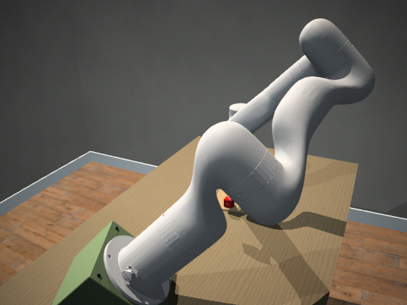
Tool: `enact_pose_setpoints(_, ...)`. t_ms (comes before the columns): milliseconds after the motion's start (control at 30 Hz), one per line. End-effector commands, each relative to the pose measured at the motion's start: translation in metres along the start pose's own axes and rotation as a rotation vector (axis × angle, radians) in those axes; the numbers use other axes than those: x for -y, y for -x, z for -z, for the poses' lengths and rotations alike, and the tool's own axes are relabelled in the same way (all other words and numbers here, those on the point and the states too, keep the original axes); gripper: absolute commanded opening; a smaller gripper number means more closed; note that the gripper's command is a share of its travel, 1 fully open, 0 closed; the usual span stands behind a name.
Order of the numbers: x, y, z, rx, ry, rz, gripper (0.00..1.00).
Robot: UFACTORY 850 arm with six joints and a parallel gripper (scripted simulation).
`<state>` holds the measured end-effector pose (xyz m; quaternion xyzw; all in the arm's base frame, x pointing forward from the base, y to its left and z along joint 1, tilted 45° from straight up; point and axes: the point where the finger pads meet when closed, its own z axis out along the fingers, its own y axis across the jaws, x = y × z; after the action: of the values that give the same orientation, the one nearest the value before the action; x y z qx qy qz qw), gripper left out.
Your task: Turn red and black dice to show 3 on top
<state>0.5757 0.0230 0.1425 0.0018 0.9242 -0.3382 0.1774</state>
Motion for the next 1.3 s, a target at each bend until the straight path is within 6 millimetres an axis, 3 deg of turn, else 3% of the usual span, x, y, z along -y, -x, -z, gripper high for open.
enact_pose_setpoints(0,-0.0001,0.0006,0.0006,0.001,0.0,0.0,0.27)
enact_pose_setpoints(867,-0.0001,0.0006,0.0006,0.001,0.0,0.0,0.27)
enact_pose_setpoints(1267,-0.0001,0.0006,0.0006,0.001,0.0,0.0,0.43)
